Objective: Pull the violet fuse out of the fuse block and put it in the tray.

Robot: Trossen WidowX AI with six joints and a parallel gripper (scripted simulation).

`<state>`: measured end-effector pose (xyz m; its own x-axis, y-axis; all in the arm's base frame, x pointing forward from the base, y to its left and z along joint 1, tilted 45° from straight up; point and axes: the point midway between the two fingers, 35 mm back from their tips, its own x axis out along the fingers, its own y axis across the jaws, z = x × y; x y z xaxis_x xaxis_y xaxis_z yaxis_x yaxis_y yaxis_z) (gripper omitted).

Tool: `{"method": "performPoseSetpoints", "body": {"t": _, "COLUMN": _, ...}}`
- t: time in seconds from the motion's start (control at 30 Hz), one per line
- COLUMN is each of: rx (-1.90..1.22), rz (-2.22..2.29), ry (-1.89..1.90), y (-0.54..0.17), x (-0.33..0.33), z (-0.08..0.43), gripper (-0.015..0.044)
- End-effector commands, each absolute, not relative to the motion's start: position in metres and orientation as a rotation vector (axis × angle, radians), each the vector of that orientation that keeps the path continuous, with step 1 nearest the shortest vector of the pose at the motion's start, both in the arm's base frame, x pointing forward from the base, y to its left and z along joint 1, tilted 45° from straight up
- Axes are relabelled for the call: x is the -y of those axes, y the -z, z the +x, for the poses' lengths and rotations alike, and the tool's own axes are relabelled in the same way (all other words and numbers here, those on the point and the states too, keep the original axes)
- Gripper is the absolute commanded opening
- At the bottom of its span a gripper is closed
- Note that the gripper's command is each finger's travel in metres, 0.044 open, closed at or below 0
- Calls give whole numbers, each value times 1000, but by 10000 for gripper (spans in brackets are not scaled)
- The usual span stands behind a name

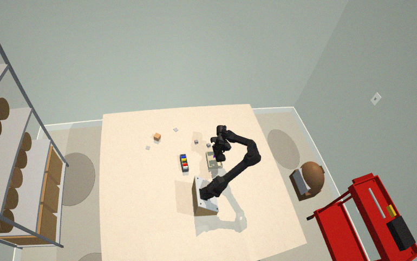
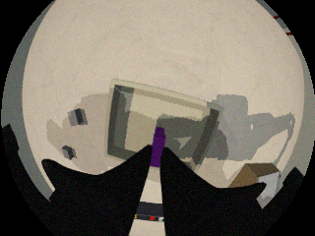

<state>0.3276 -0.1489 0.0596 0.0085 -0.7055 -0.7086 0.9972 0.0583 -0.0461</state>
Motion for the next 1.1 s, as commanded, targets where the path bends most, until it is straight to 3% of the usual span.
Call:
{"method": "performPoseSetpoints", "body": {"t": 0.0, "rx": -675, "rz": 554, "ry": 1445, "y": -53, "x": 153, "z": 325, "gripper": 0}}
{"method": "performPoseSetpoints", "body": {"t": 0.17, "rx": -675, "rz": 554, "ry": 1445, "y": -51, "x": 155, "z": 325, "gripper": 0}}
{"method": "performPoseSetpoints", "body": {"t": 0.6, "rx": -666, "rz": 558, "ry": 1447, "y": -56, "x": 152, "z": 327, "gripper": 330}}
{"method": "performPoseSetpoints", "body": {"t": 1.07, "rx": -676, "rz": 556, "ry": 1445, "y": -80, "x": 126, "z": 325, "gripper": 330}}
